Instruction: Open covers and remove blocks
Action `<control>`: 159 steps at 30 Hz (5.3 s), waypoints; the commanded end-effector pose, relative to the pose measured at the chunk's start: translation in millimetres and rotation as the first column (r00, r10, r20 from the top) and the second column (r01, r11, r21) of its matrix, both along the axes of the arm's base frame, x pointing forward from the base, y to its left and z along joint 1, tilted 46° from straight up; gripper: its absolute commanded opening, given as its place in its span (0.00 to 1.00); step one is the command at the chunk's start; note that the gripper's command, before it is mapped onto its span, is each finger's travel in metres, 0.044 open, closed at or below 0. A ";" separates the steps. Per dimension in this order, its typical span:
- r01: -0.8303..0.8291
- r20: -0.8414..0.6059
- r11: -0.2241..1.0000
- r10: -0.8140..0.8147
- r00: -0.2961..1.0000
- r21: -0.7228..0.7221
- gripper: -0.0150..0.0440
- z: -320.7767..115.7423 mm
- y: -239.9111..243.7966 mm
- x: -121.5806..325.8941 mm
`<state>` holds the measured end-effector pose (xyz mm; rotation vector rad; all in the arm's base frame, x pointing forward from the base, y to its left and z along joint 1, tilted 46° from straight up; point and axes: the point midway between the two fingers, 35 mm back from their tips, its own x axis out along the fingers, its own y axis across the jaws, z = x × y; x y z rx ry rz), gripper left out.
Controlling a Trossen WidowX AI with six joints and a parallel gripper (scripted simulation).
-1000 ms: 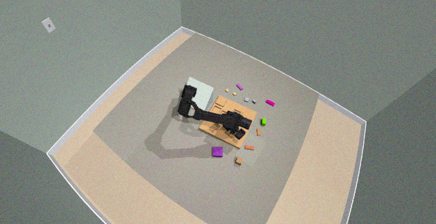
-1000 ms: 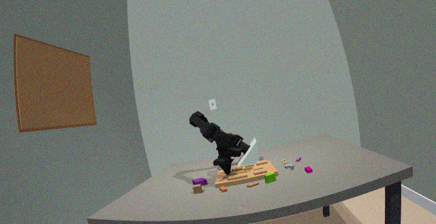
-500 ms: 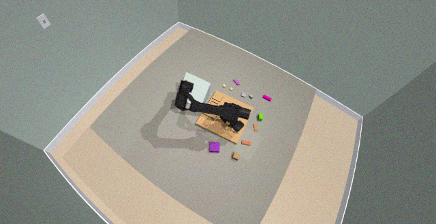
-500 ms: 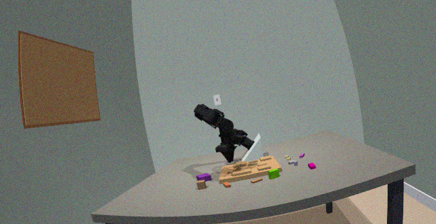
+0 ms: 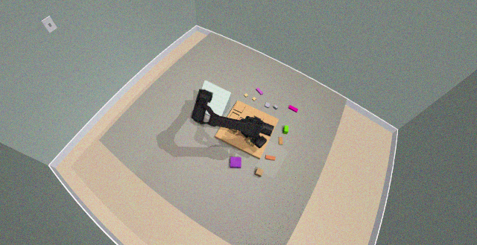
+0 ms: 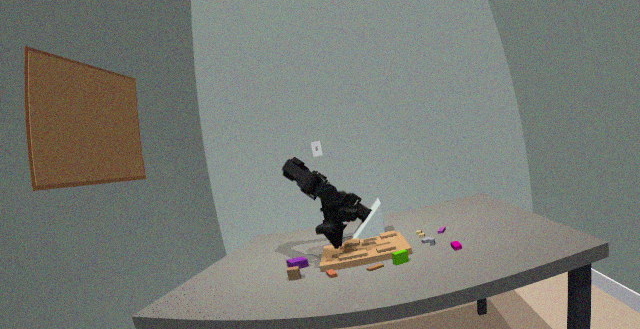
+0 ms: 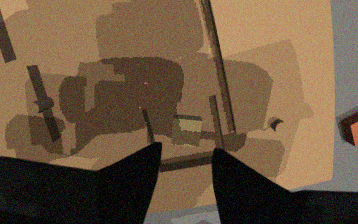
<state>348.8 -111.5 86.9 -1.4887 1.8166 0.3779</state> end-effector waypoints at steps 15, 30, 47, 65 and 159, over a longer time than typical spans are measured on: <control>-0.002 -0.005 1.000 0.002 1.000 -0.003 0.50 -2.2 -2.6 -0.8; -0.002 -0.005 1.000 0.002 1.000 -0.003 0.50 -5.8 -6.3 -1.0; -0.002 -0.005 1.000 0.002 1.000 -0.004 0.50 -16.9 -18.3 -2.1; -0.002 -0.005 1.000 0.002 1.000 -0.005 0.50 -23.4 -25.0 -2.6; -0.003 -0.007 1.000 0.003 1.000 0.008 0.39 85.0 1.1 -30.8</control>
